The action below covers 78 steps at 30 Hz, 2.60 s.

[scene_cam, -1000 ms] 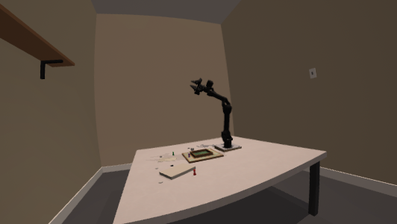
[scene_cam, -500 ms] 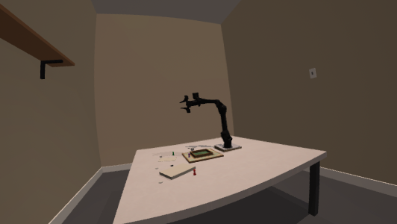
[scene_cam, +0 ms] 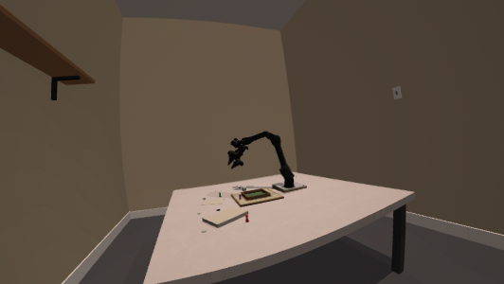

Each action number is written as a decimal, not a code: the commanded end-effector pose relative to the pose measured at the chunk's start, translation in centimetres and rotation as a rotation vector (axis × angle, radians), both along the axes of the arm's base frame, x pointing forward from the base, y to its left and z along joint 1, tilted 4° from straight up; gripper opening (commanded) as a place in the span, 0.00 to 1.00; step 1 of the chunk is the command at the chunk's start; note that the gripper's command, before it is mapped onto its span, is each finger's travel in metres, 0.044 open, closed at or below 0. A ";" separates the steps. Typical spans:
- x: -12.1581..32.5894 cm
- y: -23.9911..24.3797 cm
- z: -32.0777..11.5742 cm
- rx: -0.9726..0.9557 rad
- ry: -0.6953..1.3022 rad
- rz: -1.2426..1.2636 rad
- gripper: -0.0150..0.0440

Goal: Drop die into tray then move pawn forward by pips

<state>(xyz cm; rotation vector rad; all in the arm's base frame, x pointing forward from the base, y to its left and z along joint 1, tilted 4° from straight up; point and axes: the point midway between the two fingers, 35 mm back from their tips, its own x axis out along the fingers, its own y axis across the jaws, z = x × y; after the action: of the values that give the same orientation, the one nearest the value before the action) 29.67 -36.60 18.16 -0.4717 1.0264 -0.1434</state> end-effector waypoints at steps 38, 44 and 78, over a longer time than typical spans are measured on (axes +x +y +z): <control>-4.8 9.7 -16.6 0.474 0.514 -0.273 0.72; -4.9 9.7 -17.5 0.474 0.514 -0.273 0.72; -5.3 8.7 -7.5 0.473 0.514 -0.273 0.25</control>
<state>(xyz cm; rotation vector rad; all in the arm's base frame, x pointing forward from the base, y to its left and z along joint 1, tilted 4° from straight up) 24.61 -27.71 8.49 0.0849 1.5761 -0.0118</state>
